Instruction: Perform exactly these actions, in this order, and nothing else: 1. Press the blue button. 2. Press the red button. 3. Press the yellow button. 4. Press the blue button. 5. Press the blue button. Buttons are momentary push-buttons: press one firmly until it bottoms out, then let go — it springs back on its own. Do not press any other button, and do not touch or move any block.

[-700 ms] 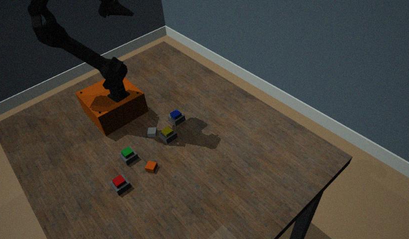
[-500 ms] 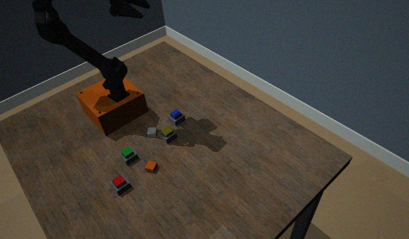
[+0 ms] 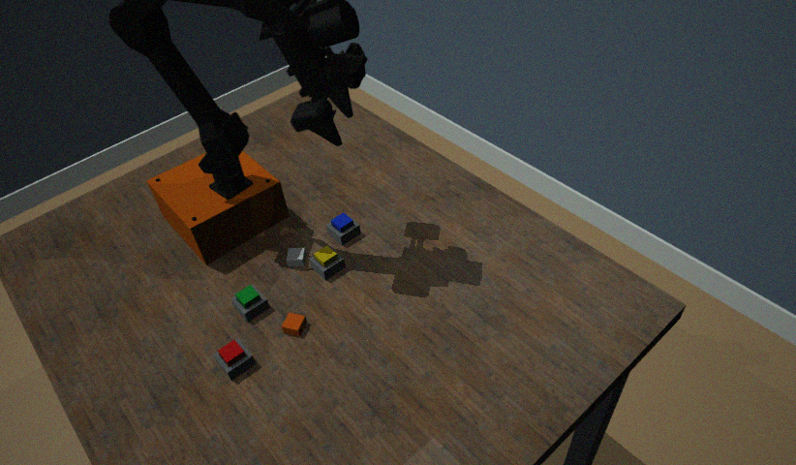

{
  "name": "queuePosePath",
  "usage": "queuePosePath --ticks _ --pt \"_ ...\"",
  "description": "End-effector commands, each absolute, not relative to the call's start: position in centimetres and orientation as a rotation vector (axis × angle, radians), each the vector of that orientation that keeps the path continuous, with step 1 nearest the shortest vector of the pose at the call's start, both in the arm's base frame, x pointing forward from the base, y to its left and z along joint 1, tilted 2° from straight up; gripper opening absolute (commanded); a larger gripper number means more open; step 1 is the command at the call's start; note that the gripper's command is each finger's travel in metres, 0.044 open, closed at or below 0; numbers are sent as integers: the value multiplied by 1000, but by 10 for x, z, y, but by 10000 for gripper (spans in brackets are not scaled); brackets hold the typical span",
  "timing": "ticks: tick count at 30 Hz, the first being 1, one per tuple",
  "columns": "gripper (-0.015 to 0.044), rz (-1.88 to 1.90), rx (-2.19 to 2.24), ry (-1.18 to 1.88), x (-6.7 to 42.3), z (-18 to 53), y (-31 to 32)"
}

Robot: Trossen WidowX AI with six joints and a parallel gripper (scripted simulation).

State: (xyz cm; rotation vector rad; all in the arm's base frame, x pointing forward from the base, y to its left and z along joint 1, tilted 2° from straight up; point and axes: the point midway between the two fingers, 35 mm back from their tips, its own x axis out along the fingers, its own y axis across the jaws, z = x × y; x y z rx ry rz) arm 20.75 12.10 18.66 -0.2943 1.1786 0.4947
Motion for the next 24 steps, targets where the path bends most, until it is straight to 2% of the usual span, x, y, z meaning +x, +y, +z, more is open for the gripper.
queuePosePath --ticks 1,5,14,20,24 --pt "400 176 -23 1424 211 116 112" --pt "400 -62 137 1546 203 72 103" --pt "400 -74 145 1551 203 70 102" --pt "242 -74 145 1551 204 11 105" --pt "137 -74 145 1551 204 8 105"
